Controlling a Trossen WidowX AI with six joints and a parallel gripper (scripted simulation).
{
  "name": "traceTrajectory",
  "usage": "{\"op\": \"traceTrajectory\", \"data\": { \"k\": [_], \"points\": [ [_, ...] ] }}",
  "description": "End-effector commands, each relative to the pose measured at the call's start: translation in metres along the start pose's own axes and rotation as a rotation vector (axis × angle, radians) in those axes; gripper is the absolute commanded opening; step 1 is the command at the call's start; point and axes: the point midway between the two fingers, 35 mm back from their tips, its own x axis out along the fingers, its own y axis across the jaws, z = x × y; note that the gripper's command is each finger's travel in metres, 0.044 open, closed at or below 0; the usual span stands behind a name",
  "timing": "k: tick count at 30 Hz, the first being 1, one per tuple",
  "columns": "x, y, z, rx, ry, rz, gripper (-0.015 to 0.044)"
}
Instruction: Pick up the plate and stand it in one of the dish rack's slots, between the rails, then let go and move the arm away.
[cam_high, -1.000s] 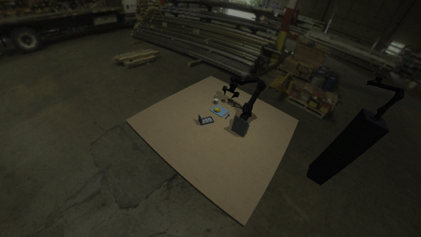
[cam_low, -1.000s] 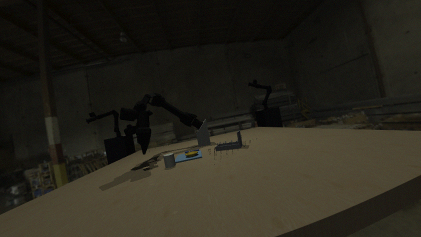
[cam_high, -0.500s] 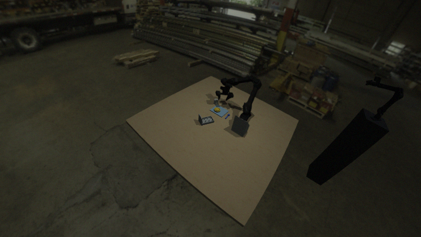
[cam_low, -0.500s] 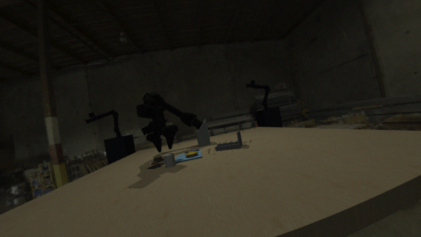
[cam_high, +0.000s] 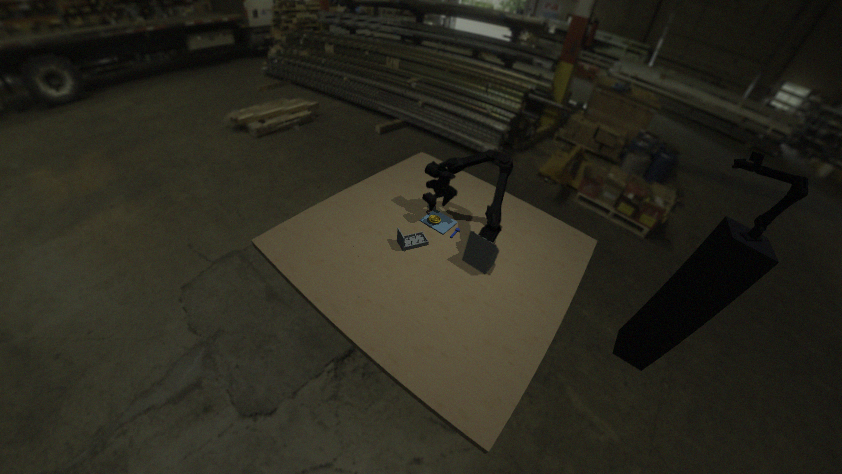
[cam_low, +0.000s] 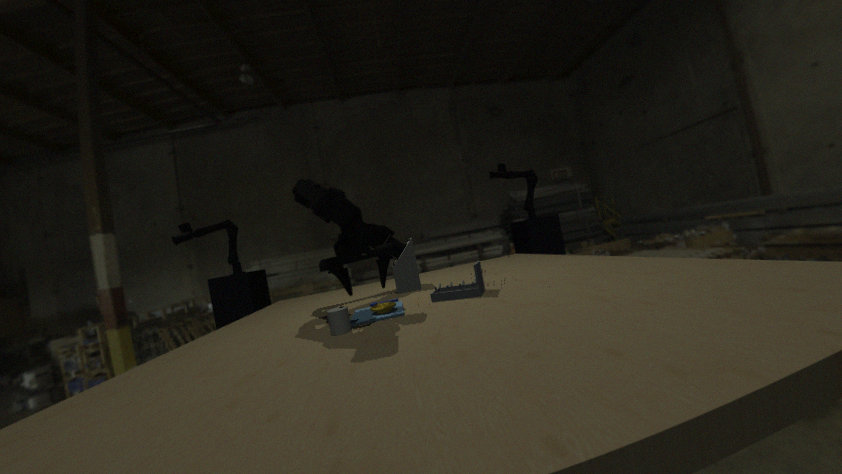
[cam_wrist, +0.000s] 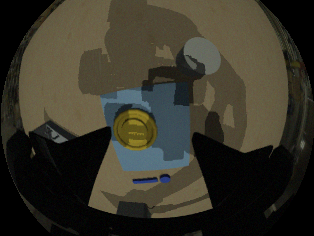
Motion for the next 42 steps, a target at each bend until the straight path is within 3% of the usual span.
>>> {"op": "traceTrajectory", "data": {
  "k": [1, 6, 42],
  "points": [
    [0.001, 0.015, -0.011, -0.119, 0.024, -0.027, 0.0400],
    [-0.001, 0.030, -0.020, -0.235, 0.040, -0.050, 0.0400],
    [0.052, 0.026, -0.022, -0.236, 0.040, -0.052, 0.0400]
  ]
}}
